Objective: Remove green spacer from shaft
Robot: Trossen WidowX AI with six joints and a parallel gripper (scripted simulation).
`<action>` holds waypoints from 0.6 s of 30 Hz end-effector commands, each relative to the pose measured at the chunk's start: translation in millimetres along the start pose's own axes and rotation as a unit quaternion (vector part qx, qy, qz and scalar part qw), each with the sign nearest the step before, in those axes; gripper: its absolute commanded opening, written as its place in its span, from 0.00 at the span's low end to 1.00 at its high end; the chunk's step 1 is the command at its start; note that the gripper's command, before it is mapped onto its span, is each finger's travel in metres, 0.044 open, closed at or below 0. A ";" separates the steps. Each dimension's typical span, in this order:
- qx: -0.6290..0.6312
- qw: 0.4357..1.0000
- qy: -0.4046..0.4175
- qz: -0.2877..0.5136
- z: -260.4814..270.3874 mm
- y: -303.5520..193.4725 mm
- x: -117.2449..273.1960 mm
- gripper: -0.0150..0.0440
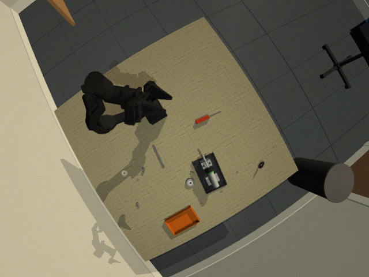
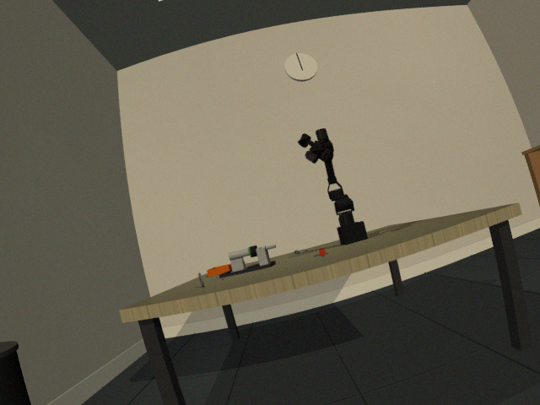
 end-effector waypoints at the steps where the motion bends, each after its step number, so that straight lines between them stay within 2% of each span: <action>1: 0.362 0.930 -0.039 -0.059 -26.8 -25.3 -62.0 1.00; 12: 0.598 0.790 -0.096 -0.089 -47.3 -26.0 -109.9 1.00; 18: 0.676 0.720 -0.128 -0.088 -58.8 -21.0 -136.1 1.00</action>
Point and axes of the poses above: the point midway between the two fingers, 35 mm back from their tips, its own x axis back along the fingers, its own z axis across the jaws, y = z × x, the point moved 9 cm from there along x, back along the fingers, and after that the axes turned 2 degrees about x, right-handed, at the moved point
